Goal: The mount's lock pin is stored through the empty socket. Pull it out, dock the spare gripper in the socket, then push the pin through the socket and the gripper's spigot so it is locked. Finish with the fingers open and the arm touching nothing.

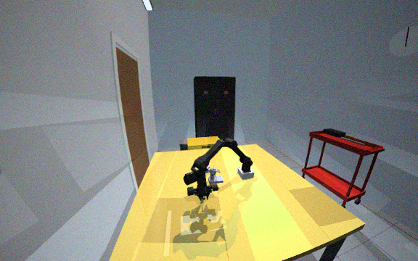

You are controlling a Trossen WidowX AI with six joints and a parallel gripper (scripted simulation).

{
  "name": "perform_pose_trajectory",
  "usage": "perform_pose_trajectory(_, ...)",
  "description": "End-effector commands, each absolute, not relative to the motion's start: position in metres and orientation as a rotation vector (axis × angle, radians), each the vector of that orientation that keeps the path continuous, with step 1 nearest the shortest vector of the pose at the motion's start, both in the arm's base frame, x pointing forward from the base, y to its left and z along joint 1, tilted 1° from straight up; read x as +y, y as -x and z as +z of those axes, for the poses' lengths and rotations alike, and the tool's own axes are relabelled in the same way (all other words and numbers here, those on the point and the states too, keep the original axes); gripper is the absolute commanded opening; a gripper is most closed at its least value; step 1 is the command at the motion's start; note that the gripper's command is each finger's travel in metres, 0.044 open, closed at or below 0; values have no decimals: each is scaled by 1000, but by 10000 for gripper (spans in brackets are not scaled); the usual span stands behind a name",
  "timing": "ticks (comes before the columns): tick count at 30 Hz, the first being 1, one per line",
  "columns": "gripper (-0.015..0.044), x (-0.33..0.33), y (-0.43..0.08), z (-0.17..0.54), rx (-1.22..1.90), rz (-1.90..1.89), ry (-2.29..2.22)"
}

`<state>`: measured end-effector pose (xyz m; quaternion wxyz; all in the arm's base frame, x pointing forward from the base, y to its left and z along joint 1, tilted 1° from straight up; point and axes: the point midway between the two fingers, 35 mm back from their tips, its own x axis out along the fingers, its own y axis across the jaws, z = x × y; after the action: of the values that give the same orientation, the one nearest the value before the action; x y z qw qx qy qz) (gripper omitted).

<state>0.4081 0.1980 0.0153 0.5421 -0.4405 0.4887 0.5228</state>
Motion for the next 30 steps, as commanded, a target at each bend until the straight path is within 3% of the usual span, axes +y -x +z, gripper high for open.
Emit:
perform_pose_trajectory(1, 200, 198, -408, 18, 1160, 1241, 1046)
perform_pose_trajectory(30, 200, 194, -399, 71, 1209, 1262, 1037)
